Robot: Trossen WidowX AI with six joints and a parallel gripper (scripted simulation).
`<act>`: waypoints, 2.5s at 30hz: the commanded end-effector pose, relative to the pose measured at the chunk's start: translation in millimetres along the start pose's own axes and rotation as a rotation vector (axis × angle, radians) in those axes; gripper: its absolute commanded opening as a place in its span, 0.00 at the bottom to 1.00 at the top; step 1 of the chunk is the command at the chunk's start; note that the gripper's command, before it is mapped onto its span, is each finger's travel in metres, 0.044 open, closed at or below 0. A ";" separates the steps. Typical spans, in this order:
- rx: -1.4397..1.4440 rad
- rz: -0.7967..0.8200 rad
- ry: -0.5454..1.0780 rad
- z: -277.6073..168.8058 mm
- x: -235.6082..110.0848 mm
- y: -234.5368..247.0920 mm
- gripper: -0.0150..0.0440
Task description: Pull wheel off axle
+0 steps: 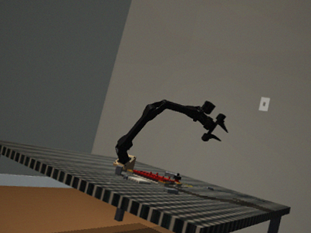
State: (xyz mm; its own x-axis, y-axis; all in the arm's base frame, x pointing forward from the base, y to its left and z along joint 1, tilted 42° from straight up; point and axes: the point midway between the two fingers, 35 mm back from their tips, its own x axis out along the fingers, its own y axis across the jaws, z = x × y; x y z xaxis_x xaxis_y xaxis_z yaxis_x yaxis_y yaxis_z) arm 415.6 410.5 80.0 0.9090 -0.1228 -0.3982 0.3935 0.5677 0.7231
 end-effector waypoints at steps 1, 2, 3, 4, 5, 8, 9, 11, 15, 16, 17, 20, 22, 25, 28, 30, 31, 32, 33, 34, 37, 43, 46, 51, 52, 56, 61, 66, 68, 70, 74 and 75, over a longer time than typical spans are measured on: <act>-0.038 -0.255 0.009 45.3 22.5 -56.5 0.76; -0.042 -0.288 0.008 51.3 24.0 -63.8 0.76; -0.044 -0.322 0.007 57.4 25.3 -71.2 0.76; -0.047 -0.356 0.004 63.7 26.1 -78.6 0.76; -0.049 -0.391 0.002 70.0 26.7 -86.0 0.76; -0.052 -0.499 -0.008 89.9 26.1 -108.2 0.76; -0.053 -0.536 -0.013 96.7 25.2 -115.6 0.76; -0.053 -0.611 -0.023 110.7 22.3 -130.0 0.76; -0.048 -0.765 -0.051 139.5 12.2 -157.7 0.76; -0.047 -0.804 -0.059 146.9 8.8 -164.2 0.76; -0.045 -0.843 -0.068 154.3 5.1 -170.5 0.76; -0.038 -0.963 -0.098 176.7 -8.2 -188.3 0.76; -0.032 -1.044 -0.122 191.8 -18.6 -199.0 0.76; -0.030 -1.081 -0.134 198.8 -23.9 -203.6 0.76; -0.030 -1.081 -0.134 198.8 -23.9 -203.6 0.76; -0.030 -1.081 -0.134 198.8 -23.9 -203.6 0.76; -0.030 -1.081 -0.134 198.8 -23.9 -203.6 0.76; -0.030 -1.081 -0.134 198.8 -23.9 -203.6 0.76; -0.030 -1.081 -0.134 198.9 -22.7 -202.9 0.76; -0.029 -1.081 -0.134 199.0 -21.1 -202.0 0.76; -0.029 -1.081 -0.134 199.6 -14.9 -198.6 0.76; -0.029 -1.080 -0.134 200.6 -9.0 -207.1 0.76; -0.029 -1.080 -0.134 202.5 -0.1 -221.7 0.76; -0.029 -1.080 -0.136 207.1 14.0 -249.9 0.76; -0.030 -1.080 -0.136 208.2 16.2 -255.8 0.76; -0.030 -1.080 -0.137 210.2 18.8 -264.5 0.76; -0.023 -1.090 -0.140 210.5 18.1 -262.2 0.63; -0.023 -1.090 -0.140 210.5 18.1 -262.2 0.54; -0.023 -1.090 -0.140 210.5 18.1 -262.2 0.52; -0.023 -1.090 -0.140 210.5 18.1 -262.2 0.49; -0.023 -1.089 -0.140 210.5 17.9 -261.8 0.32; -0.023 -1.089 -0.140 210.4 17.7 -261.5 0.27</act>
State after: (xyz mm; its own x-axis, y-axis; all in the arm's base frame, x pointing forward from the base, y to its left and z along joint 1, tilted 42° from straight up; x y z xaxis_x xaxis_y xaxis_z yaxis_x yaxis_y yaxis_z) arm 357.4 87.1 1.5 0.0822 -0.6590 -0.7477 0.9934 0.1139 0.0087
